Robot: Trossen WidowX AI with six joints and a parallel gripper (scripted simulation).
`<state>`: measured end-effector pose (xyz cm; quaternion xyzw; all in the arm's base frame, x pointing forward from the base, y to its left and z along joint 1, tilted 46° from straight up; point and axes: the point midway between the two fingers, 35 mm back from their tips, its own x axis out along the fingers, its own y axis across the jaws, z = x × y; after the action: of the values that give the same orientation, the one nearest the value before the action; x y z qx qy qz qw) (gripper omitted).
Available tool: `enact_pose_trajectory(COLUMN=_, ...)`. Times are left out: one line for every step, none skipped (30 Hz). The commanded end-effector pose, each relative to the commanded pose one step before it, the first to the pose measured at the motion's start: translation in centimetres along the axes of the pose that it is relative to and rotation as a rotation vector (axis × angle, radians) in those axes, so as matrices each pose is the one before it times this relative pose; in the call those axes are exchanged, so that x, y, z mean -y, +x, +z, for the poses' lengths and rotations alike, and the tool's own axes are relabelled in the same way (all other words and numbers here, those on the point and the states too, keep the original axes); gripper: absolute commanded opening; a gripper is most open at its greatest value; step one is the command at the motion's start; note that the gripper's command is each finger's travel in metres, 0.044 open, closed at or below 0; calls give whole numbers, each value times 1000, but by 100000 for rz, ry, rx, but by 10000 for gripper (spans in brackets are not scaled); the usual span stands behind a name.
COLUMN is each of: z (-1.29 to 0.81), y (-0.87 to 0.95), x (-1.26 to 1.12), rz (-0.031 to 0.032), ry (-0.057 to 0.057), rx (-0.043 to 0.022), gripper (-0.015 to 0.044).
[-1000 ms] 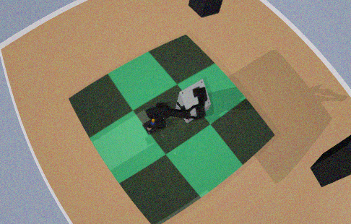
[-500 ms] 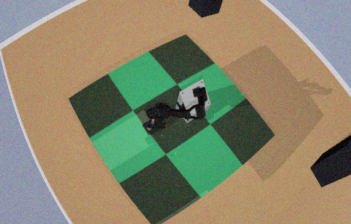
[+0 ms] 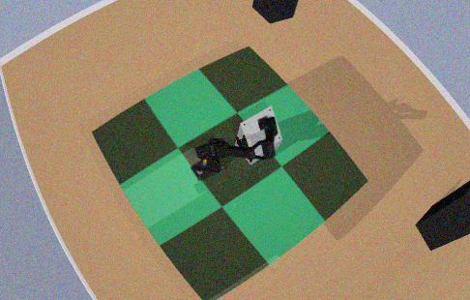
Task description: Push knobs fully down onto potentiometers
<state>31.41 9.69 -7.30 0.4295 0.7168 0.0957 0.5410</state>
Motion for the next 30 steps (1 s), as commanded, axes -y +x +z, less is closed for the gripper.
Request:
enact_pose_trajectory(z=-90, y=912, x=-178, rz=-488, ry=-1986, rx=-683, gripper=0)
enact_pose_trajectory(z=0, y=0, x=0, rz=0, ry=0, rx=0, gripper=0)
enact_pose_trajectory(z=0, y=0, x=0, rz=0, ry=0, rx=0, gripper=0)
enact_pose_trajectory(z=0, y=0, x=0, rz=0, ry=0, rx=0, gripper=0)
enact_pose_trajectory(z=0, y=0, x=0, rz=0, ry=0, rx=0, gripper=0)
enact_pose_trajectory(z=0, y=0, x=0, rz=0, ry=0, rx=0, gripper=0)
enact_pose_trajectory(z=0, y=0, x=0, rz=0, ry=0, rx=0, gripper=0)
enact_pose_trajectory(z=0, y=0, x=0, rz=0, ry=0, rx=0, gripper=0)
enact_pose_trajectory(z=0, y=0, x=0, rz=0, ry=0, rx=0, gripper=0)
enact_pose_trajectory(z=0, y=0, x=0, rz=0, ry=0, rx=0, gripper=0)
enact_pose_trajectory(z=0, y=0, x=0, rz=0, ry=0, rx=0, gripper=0)
enact_pose_trajectory(z=0, y=0, x=0, rz=0, ry=0, rx=0, gripper=0)
enact_pose_trajectory(z=0, y=0, x=0, rz=0, ry=0, rx=0, gripper=0)
enact_pose_trajectory(z=0, y=17, x=0, rz=0, ry=0, rx=-1, gripper=0)
enact_pose_trajectory(z=0, y=36, x=0, rz=1, ry=0, rx=-1, gripper=0)
enact_pose_trajectory(z=0, y=22, x=0, rz=1, ry=0, rx=-1, gripper=0)
enact_pose_trajectory(z=0, y=0, x=0, rz=0, ry=0, rx=0, gripper=0)
enact_pose_trajectory(z=0, y=0, x=0, rz=0, ry=0, rx=0, gripper=0)
enact_pose_trajectory(z=0, y=0, x=0, rz=0, ry=0, rx=0, gripper=0)
enact_pose_trajectory(z=2, y=-27, x=0, rz=-2, ry=0, rx=2, gripper=0)
enact_pose_trajectory(z=3, y=-51, x=0, rz=-4, ry=0, rx=4, gripper=0)
enact_pose_trajectory(z=4, y=-76, x=0, rz=-6, ry=-1, rx=5, gripper=0)
enact_pose_trajectory(z=5, y=-103, x=0, rz=-7, ry=-1, rx=7, gripper=0)
enact_pose_trajectory(z=5, y=-121, x=0, rz=-8, ry=-1, rx=8, gripper=0)
enact_pose_trajectory(z=6, y=-139, x=0, rz=-8, ry=-1, rx=8, gripper=0)
enact_pose_trajectory(z=5, y=-151, x=0, rz=-8, ry=-1, rx=8, gripper=0)
enact_pose_trajectory(z=5, y=-158, x=0, rz=-8, ry=-1, rx=8, gripper=0)
enact_pose_trajectory(z=4, y=-163, x=0, rz=-7, ry=-1, rx=7, gripper=0)
enact_pose_trajectory(z=3, y=-155, x=0, rz=-6, ry=-1, rx=6, gripper=0)
enact_pose_trajectory(z=3, y=-161, x=0, rz=-6, ry=-1, rx=6, gripper=0)
